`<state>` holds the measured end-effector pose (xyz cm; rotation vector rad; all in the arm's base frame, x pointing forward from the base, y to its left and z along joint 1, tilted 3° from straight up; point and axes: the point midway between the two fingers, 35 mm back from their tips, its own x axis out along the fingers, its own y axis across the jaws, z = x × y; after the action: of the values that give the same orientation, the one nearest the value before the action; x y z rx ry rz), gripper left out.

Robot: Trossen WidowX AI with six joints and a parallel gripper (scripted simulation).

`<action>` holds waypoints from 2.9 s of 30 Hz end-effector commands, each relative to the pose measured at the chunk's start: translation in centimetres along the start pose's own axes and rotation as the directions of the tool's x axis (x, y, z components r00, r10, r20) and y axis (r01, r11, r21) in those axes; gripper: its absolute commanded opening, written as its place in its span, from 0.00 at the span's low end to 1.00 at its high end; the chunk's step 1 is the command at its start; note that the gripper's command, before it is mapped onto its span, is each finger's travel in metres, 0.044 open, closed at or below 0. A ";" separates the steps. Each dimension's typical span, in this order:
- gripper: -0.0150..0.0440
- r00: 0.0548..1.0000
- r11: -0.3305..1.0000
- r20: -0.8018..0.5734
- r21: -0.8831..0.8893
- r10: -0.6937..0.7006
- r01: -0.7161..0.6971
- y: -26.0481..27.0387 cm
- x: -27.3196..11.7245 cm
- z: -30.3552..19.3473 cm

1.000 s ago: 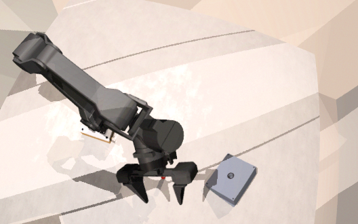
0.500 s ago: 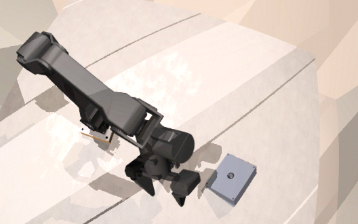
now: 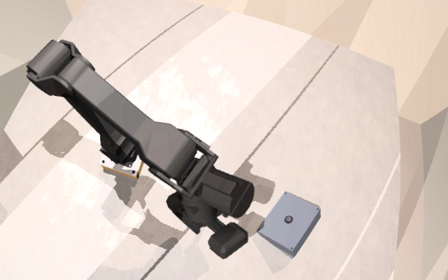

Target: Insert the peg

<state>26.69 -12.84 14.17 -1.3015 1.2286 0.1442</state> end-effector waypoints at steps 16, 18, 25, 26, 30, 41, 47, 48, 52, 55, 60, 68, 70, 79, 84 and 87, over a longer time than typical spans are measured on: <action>1.00 0.965 0.873 0.092 0.411 0.246 -0.261 1.5 0.4 1.3; 1.00 0.957 0.845 0.101 0.451 0.271 -0.287 1.7 0.4 1.5; 1.00 0.924 0.726 0.131 0.582 0.359 -0.365 2.3 0.2 1.8; 1.00 0.919 0.707 0.135 0.600 0.372 -0.374 2.4 0.2 1.9; 1.00 0.895 0.624 0.152 0.668 0.421 -0.406 2.8 0.1 2.1; 1.00 0.819 0.375 0.194 0.815 0.541 -0.441 3.6 -0.5 2.6; 1.00 0.783 0.268 0.211 0.861 0.585 -0.432 3.9 -0.8 2.8; 1.00 0.783 0.268 0.211 0.861 0.585 -0.432 3.9 -0.8 2.8; 1.00 0.783 0.268 0.211 0.861 0.585 -0.432 3.9 -0.8 2.8; 1.00 0.783 0.268 0.211 0.861 0.585 -0.432 4.0 -0.6 2.9; 1.00 0.783 0.268 0.211 0.861 0.585 -0.432 4.4 0.0 3.1; 1.00 0.783 0.268 0.211 0.861 0.585 -0.432 5.1 1.1 3.4; 1.00 0.783 0.268 0.211 0.861 0.585 -0.432 5.3 1.4 3.4; 1.00 0.783 0.268 0.211 0.861 0.585 -0.432 6.2 2.5 3.7; 1.00 0.783 0.268 0.211 0.861 0.585 -0.432 6.7 3.1 3.9; 1.00 0.783 0.268 0.211 0.861 0.585 -0.432 7.0 3.5 4.0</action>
<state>25.83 -9.23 7.10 0.0740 1.5019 -0.1505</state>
